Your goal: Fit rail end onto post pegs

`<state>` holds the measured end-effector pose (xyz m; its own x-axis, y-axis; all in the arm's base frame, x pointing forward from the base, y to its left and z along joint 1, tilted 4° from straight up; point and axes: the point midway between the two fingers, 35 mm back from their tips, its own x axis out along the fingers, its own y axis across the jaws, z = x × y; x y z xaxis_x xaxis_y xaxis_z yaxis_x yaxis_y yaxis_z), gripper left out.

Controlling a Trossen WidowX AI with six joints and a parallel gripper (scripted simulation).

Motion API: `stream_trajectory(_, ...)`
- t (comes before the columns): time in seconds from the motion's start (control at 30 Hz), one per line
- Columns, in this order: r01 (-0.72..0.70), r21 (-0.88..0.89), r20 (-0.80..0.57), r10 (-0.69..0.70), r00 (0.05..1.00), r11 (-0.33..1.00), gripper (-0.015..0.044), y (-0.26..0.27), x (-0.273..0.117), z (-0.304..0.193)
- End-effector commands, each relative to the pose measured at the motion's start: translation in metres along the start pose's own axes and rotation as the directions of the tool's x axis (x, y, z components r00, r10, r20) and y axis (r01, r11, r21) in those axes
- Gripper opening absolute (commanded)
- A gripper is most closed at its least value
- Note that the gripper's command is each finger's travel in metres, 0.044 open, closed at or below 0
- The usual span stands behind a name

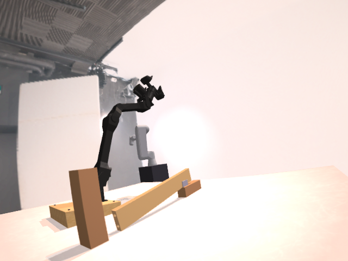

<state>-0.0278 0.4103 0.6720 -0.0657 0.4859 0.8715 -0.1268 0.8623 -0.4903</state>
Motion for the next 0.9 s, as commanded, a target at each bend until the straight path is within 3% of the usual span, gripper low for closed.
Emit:
stream_trajectory(0.0,-0.163,-0.096,-0.073,0.156,0.985,0.982,0.044,0.034,-0.013,-0.048)
stream_trajectory(0.3,-0.46,-0.123,-0.266,0.417,0.869,0.879,0.044,0.08,-0.064,-0.146)
stream_trajectory(0.6,-0.711,-0.083,-0.534,0.572,0.623,0.698,0.044,0.091,-0.155,-0.263)
stream_trajectory(0.73,-0.764,-0.049,-0.598,0.593,0.538,0.643,0.044,0.088,-0.184,-0.291)
stream_trajectory(0.87,-0.847,0.022,-0.684,0.626,0.374,0.53,0.044,0.082,-0.24,-0.331)
